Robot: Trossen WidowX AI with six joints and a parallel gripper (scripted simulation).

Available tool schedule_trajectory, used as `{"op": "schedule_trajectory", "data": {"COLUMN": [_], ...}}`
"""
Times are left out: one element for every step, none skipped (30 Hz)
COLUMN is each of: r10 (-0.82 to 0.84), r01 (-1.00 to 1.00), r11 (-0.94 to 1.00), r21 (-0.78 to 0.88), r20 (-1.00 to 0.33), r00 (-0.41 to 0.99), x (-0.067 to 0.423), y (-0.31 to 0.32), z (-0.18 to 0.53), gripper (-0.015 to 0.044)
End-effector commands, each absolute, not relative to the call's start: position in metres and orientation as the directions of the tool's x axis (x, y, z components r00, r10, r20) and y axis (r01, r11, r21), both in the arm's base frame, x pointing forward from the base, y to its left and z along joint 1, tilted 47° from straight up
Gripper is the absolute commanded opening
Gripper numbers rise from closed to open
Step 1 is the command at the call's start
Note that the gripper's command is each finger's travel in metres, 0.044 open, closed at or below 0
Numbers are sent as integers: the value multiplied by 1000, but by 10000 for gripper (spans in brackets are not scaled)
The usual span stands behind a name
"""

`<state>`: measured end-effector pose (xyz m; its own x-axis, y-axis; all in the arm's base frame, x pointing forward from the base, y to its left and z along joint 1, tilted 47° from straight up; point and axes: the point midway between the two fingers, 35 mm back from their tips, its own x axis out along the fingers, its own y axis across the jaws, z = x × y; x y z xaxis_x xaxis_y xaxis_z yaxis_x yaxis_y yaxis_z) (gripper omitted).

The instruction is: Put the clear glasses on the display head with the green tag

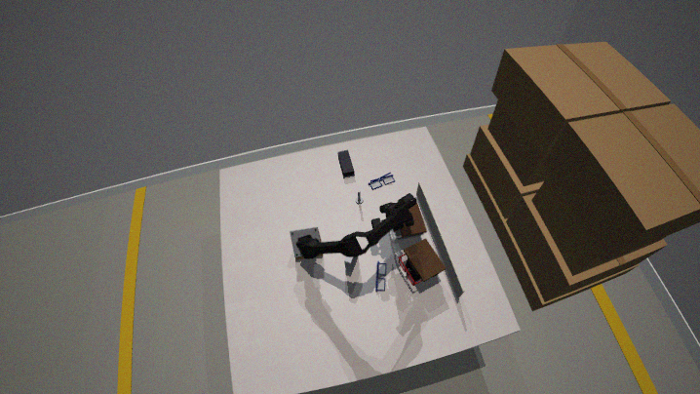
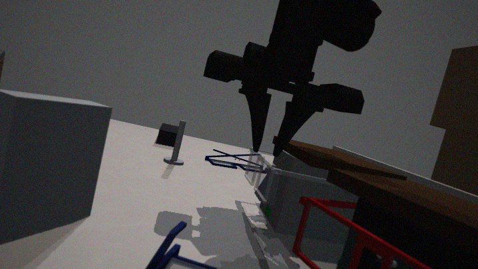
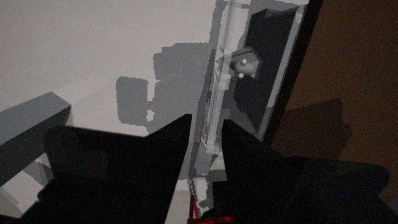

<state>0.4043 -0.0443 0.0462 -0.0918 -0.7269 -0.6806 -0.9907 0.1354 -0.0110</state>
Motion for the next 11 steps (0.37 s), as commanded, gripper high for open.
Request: {"op": "schedule_trajectory", "data": {"r10": [-723, -723, -723, -723, -723, -723, -723, -723, -723, -723, -723], "r01": [-990, -990, -990, -990, -990, -990, -990, -990, -991, -991, -991], "r11": [137, 137, 137, 137, 137, 137, 137, 137, 137, 137, 137], "r21": [-10, -9, -9, -9, -9, -9, -9, -9, -8, -8, -8], "r20": [-684, -684, -684, -684, -684, -684, -684, -685, -685, -685, -685], "r00": [-93, -94, -94, -94, -94, -94, -94, -94, -94, -95, -95], "x": [387, 380, 376, 374, 374, 374, 373, 370, 366, 361, 357], "y": [-36, -34, -33, -33, -33, -33, -32, -30, -28, -26, -24], "z": [50, 50, 51, 51, 51, 51, 51, 53, 54, 55, 57], "gripper": [107, 107, 107, 107, 107, 107, 107, 107, 107, 107, 107]}}
